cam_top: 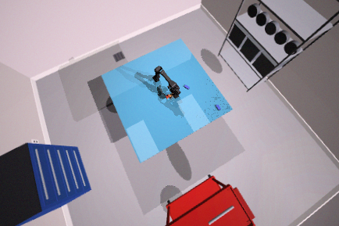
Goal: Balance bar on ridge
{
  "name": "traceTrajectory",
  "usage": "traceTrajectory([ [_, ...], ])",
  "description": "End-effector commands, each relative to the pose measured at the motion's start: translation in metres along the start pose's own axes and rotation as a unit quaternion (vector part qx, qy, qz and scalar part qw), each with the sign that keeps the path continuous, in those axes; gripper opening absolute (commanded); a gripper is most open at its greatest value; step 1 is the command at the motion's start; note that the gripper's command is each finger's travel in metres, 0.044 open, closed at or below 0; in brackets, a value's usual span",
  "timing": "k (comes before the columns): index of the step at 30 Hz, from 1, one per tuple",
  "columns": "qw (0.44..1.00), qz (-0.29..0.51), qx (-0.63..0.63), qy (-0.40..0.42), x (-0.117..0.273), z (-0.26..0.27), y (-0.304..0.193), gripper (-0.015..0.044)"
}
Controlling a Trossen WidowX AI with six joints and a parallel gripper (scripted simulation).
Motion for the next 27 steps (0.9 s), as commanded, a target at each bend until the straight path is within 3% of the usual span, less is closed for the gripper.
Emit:
traceTrajectory([
  [1,1.000,0.001,0.000,0.001,-0.0029,0.0001,0.0000,0.0000],
  [27,1.000,0.001,0.000,0.001,-0.0011,0.0001,0.0004,0.0000],
])
Point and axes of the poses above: the point midway between the two fingers, 35 mm back from their tips, its own x axis back along the fingers, its own z axis across the jaws, y = z × x, the point moved 9 cm from there along x, back along the fingers, and after that the axes turned 1 degree about -x, right-handed, at the moved point
